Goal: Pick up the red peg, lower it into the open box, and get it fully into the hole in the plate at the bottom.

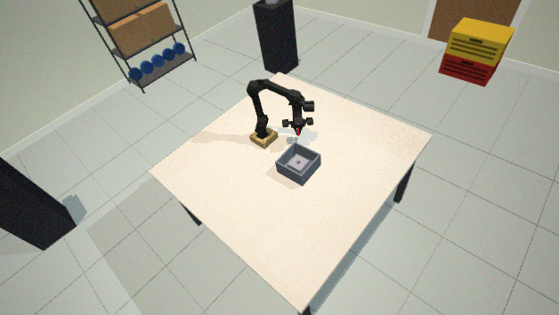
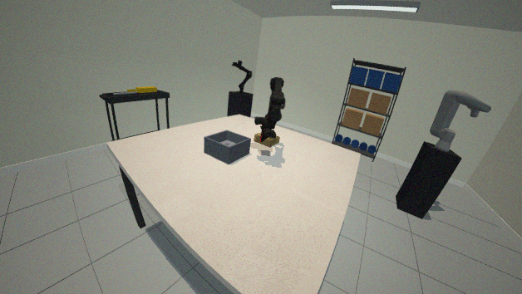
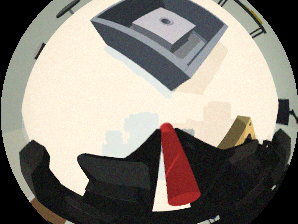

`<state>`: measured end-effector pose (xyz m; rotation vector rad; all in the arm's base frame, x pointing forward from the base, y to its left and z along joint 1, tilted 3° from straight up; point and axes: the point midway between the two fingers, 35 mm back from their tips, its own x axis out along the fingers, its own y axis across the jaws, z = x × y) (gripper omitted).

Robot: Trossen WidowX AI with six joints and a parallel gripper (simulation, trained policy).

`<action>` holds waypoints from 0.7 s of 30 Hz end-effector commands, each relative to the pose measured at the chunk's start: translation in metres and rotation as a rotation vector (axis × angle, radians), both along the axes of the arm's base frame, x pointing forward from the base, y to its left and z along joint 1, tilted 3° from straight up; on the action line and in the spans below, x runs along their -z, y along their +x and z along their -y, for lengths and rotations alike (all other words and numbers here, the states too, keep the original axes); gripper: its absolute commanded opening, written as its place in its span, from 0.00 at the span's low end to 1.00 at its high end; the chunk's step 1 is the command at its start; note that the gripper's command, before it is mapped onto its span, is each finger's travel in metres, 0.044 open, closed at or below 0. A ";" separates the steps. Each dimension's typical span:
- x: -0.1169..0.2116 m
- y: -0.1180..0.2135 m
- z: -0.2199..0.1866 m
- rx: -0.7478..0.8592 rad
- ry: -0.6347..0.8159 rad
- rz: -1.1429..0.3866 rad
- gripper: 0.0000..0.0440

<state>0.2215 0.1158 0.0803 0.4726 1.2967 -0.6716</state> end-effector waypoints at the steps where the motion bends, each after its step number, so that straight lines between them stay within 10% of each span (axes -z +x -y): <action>1: -0.010 0.010 0.009 0.033 -0.012 0.027 0.00; 21: -0.026 0.078 0.086 0.204 -0.071 0.129 0.00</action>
